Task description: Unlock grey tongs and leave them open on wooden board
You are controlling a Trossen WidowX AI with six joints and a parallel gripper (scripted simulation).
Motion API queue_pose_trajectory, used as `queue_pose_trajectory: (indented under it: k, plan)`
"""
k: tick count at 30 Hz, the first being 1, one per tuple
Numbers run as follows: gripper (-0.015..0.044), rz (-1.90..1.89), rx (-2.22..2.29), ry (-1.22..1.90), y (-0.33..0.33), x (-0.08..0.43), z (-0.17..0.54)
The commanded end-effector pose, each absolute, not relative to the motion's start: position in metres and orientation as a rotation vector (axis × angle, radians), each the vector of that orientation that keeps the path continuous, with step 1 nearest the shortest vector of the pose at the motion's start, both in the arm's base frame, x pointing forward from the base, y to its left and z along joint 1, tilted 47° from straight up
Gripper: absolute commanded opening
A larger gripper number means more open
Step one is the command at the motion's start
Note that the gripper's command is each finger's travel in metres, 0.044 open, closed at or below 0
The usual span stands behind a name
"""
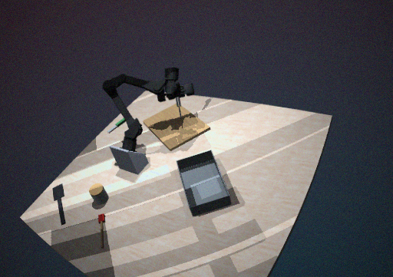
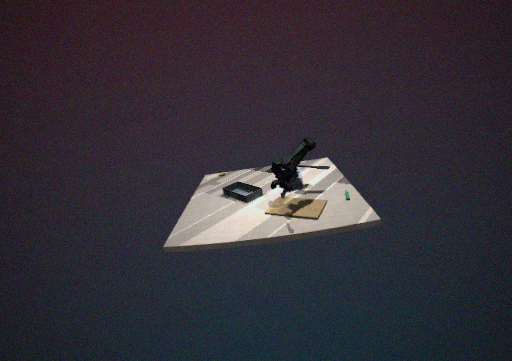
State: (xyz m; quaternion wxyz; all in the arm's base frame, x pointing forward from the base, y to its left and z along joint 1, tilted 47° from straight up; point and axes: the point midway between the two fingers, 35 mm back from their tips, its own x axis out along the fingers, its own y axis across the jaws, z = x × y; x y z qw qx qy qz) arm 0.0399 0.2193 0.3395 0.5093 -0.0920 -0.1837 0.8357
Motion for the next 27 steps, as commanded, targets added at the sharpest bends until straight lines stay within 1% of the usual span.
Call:
queue_pose_trajectory:
  k: [1,13,27]
  plan:
    - [-0.0150,2.017,-0.221,-0.444,0.218,0.039,0.340]
    - [-0.0150,2.009,-0.218,-0.435,0.221,0.040,0.343]
    - [-0.0150,1.907,-0.244,-0.300,0.247,0.045,0.372]
